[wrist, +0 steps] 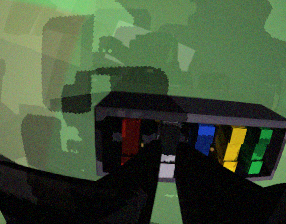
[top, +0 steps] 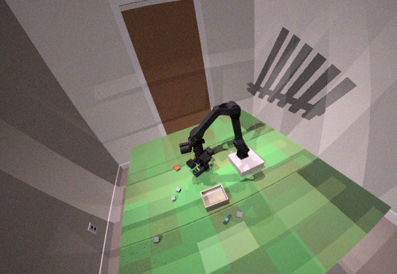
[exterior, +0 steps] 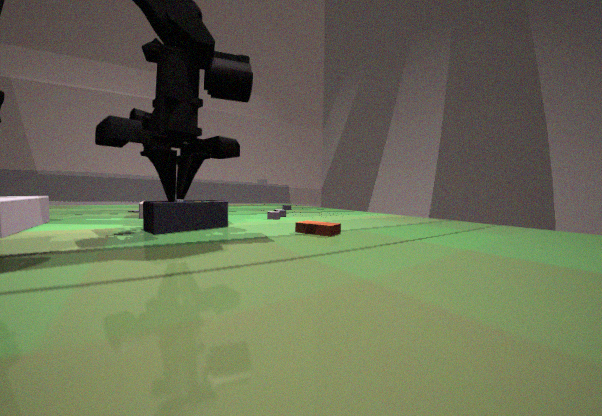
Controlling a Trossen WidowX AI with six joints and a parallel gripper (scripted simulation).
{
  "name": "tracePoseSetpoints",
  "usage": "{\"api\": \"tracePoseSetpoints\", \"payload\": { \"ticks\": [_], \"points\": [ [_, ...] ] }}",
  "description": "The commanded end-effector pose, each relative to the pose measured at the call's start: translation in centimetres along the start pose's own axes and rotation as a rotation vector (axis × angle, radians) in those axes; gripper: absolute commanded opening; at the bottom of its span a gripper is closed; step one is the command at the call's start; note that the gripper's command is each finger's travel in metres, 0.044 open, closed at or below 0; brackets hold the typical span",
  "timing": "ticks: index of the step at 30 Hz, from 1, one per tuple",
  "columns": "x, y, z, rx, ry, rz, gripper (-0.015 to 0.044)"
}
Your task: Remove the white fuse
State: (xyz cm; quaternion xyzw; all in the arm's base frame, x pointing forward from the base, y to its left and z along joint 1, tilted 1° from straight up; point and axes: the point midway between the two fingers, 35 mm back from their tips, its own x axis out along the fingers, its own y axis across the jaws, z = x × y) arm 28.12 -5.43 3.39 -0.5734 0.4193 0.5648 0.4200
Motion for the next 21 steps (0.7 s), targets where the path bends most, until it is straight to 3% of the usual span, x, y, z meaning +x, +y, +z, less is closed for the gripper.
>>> {"api": "tracePoseSetpoints", "payload": {
  "ticks": [1,21],
  "points": [
    [-0.29,-0.08,-0.05,0.000,0.002,-0.002,0.0000],
    [-1.27,-0.10,-0.06,0.000,0.002,-0.001,0.0000]
  ]
}}
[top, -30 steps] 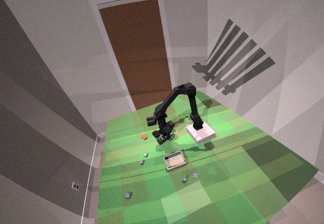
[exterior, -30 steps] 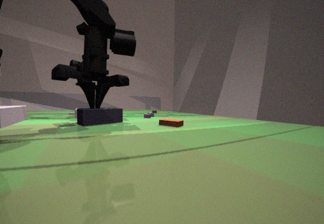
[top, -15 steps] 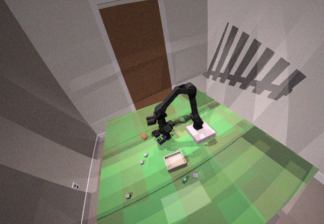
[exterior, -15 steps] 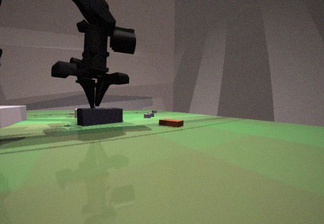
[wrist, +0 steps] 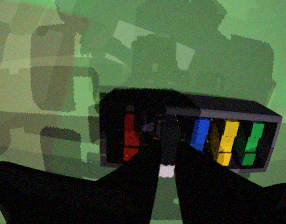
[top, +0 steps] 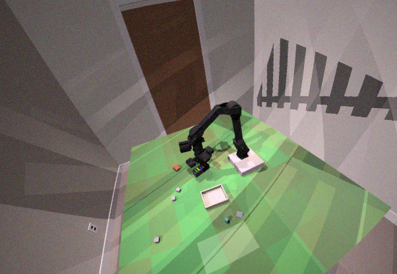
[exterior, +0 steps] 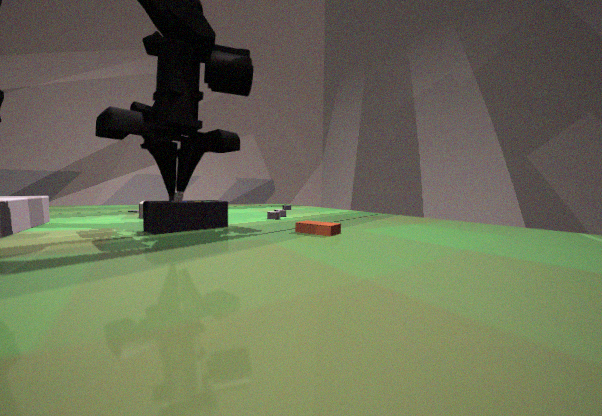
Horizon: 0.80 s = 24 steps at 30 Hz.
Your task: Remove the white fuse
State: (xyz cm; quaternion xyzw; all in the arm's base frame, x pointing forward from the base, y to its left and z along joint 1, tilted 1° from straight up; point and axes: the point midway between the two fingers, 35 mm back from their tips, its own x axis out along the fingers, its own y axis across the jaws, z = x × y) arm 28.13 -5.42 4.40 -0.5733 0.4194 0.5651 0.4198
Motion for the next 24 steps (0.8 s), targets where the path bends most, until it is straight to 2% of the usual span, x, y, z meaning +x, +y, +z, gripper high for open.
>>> {"api": "tracePoseSetpoints", "payload": {
  "ticks": [1,24],
  "points": [
    [-0.3,-0.1,-0.1,0.000,0.003,-0.001,0.0000],
    [-1.4,-0.1,-0.1,0.000,0.003,0.000,0.0000]
  ]
}}
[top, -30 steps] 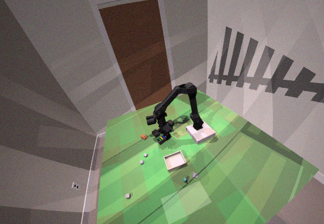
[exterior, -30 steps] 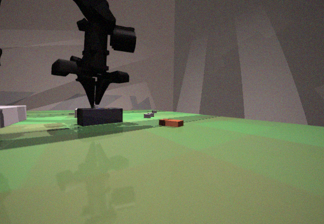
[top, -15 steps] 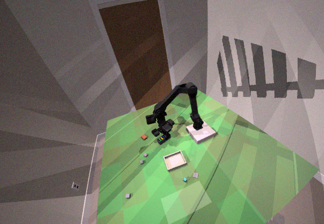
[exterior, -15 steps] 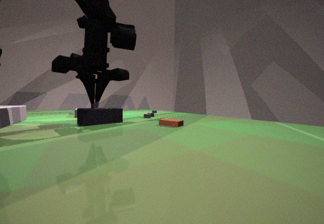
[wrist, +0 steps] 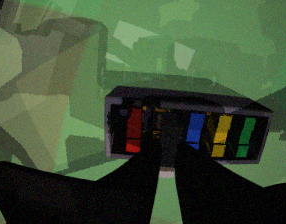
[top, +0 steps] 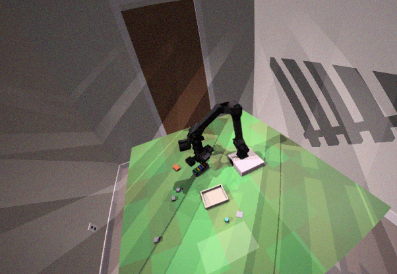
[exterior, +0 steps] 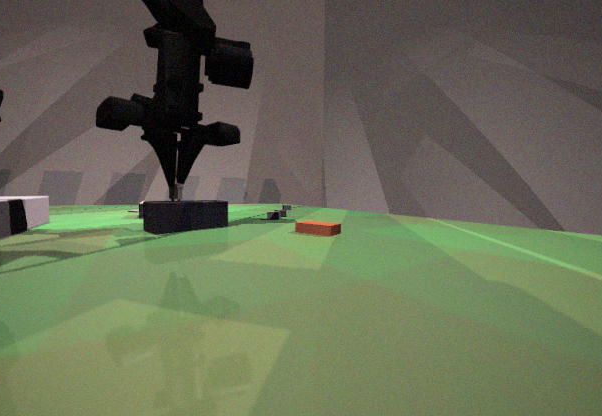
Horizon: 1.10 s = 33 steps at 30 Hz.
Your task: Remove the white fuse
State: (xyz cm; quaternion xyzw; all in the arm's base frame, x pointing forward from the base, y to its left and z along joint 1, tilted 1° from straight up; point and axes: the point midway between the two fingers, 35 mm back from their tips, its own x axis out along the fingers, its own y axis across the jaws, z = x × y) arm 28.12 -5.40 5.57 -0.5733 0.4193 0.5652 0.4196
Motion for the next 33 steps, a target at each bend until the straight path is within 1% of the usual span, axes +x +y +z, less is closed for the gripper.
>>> {"api": "tracePoseSetpoints", "payload": {
  "ticks": [1,21,33],
  "points": [
    [-0.3,-0.1,-0.1,0.001,0.003,-0.001,0.0000],
    [-1.3,0.0,0.0,0.001,0.004,0.000,0.0000],
    [-3.2,0.0,0.0,0.001,0.004,0.000,0.0000]
  ]
}}
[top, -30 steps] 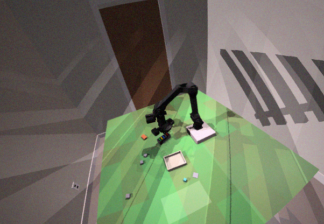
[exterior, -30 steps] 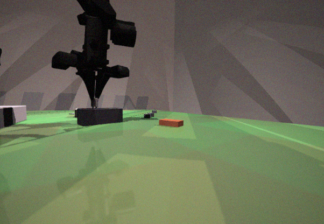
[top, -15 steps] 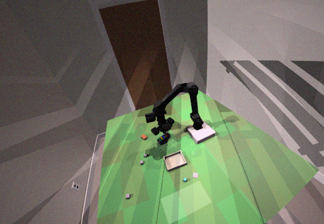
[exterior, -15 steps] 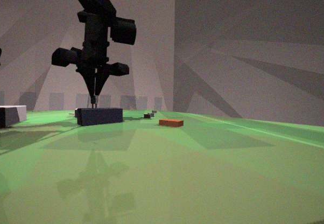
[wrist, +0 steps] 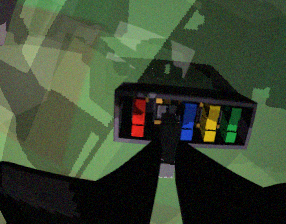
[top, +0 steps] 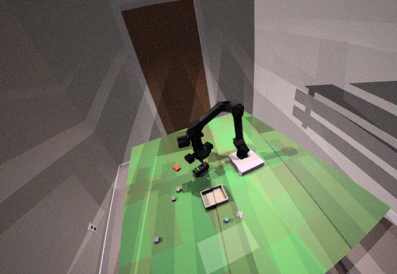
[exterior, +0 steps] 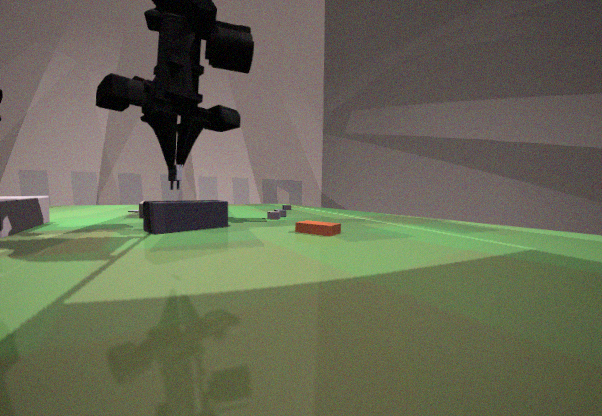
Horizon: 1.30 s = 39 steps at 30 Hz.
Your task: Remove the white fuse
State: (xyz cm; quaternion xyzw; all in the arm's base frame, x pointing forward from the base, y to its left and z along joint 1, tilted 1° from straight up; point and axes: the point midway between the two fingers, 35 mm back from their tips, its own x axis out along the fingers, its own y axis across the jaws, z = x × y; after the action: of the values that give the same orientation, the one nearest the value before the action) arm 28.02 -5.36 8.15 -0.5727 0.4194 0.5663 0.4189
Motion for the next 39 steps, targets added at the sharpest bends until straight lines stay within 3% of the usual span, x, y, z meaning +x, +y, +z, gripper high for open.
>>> {"api": "tracePoseSetpoints", "payload": {
  "ticks": [1,14,39],
  "points": [
    [-0.8,-0.1,-0.1,0.002,0.005,-0.002,0.0000],
    [-1.0,-3.0,3.4,0.002,0.002,-0.005,0.0000],
    [-1.1,-8.3,16.6,0.002,-0.008,-0.009,0.0000]
  ]
}}
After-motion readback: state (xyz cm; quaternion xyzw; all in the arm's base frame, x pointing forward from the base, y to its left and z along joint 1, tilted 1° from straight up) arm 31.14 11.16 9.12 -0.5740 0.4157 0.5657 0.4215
